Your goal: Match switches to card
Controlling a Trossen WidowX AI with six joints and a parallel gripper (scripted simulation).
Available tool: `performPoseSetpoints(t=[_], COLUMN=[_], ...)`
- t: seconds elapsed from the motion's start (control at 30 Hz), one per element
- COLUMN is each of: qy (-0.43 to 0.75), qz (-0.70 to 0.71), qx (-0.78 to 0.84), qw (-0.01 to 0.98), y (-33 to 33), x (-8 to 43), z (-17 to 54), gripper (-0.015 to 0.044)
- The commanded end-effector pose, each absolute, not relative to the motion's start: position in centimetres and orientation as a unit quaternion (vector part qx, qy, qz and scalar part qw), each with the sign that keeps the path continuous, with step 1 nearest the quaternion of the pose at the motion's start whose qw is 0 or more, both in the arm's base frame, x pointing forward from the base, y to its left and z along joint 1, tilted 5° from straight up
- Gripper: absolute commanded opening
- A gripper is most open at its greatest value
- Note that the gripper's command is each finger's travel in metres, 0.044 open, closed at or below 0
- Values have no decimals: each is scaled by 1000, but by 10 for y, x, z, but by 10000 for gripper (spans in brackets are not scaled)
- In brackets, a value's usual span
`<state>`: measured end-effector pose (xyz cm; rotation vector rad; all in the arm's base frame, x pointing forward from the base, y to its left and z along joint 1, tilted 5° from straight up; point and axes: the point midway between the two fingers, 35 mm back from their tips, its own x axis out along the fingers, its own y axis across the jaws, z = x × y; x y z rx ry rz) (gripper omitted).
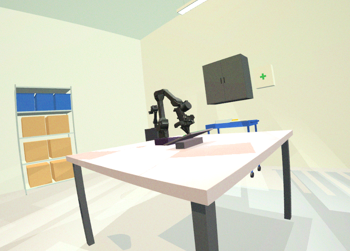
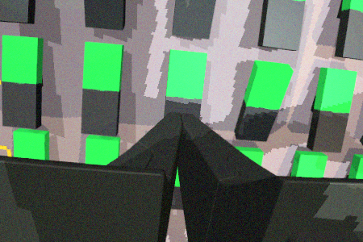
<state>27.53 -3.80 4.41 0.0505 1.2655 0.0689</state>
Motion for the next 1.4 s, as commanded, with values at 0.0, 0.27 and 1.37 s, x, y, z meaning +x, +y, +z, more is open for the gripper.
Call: performPoseSetpoints(t=[0.0, 0.27, 1.37], qy=[591, 591, 602], qz=[29, 29, 26], qx=[23, 23, 19], qw=[806, 806, 798], y=[-39, -39, -135], x=[276, 276, 279], z=[43, 42, 102], gripper=[0, 0, 0])
